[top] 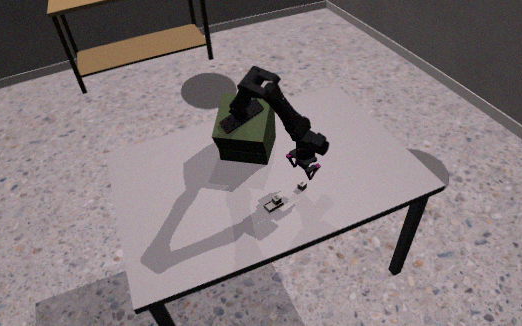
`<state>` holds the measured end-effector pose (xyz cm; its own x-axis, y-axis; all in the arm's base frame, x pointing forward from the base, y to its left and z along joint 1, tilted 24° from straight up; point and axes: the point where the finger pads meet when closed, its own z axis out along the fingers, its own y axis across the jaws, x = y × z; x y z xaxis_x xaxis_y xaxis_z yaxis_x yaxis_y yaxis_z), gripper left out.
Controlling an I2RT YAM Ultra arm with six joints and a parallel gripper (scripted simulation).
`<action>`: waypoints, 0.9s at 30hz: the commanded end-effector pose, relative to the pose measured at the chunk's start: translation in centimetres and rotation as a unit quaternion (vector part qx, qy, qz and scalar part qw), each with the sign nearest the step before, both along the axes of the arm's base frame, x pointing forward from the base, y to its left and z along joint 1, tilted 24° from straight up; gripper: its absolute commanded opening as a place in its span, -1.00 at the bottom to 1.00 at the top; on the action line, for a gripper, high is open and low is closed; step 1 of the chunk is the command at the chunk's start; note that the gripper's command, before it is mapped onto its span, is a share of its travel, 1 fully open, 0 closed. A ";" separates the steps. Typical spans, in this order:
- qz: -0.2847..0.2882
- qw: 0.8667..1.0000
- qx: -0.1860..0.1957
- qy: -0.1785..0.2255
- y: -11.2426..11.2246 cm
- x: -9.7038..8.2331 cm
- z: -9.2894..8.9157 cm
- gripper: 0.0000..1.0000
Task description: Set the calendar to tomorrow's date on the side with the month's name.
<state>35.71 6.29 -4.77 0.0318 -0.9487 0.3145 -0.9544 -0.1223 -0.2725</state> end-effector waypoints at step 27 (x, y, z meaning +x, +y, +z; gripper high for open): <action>0.084 0.996 -0.026 0.024 0.1 0.1 0.1 -0.11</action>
<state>35.73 6.30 -4.76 0.2036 -0.9111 0.3584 -0.9326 -0.2918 -0.2122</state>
